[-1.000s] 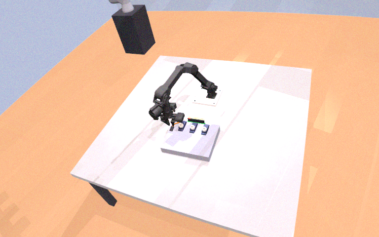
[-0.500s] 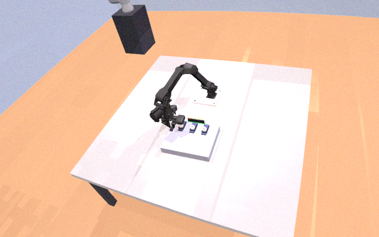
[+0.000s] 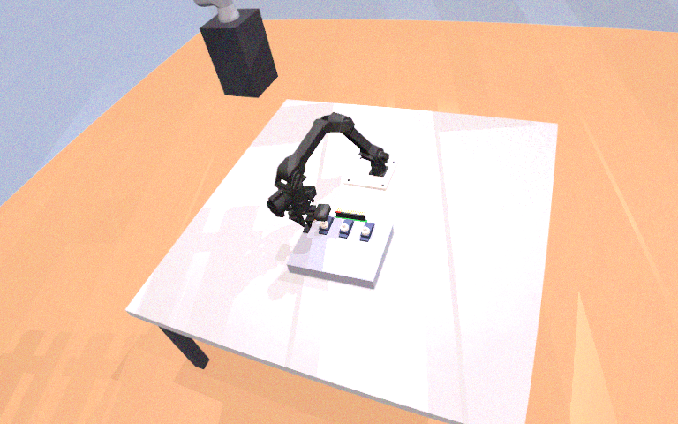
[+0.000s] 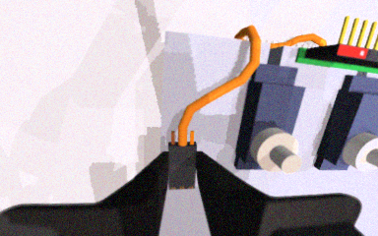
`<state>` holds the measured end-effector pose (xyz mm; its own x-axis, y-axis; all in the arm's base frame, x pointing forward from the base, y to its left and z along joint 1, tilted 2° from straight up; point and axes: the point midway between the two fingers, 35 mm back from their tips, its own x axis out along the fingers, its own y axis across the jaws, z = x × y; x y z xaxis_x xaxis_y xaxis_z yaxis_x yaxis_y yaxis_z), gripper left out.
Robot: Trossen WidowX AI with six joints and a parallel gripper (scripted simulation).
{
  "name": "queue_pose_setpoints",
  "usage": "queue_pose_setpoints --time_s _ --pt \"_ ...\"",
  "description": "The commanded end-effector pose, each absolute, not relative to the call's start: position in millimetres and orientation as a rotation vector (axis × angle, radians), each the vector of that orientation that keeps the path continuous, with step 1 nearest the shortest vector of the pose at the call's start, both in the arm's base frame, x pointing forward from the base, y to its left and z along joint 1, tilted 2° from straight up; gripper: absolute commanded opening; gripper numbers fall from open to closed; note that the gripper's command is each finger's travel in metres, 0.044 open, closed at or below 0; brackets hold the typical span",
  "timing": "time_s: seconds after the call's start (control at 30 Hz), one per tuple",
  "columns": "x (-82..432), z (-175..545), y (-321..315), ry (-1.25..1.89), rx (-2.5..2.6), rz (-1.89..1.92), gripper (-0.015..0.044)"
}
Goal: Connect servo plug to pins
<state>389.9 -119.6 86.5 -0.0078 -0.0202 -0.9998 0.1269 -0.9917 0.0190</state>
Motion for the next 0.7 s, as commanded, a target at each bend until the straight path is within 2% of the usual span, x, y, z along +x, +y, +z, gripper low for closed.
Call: queue_pose_setpoints --time_s 0.0,0.37,0.67 --pt "392 104 -120 0.104 2.143 -2.149 0.0" --pt "389 135 -118 0.104 2.143 -2.15 0.0" --pt "366 142 -103 0.096 2.147 -2.157 0.0"
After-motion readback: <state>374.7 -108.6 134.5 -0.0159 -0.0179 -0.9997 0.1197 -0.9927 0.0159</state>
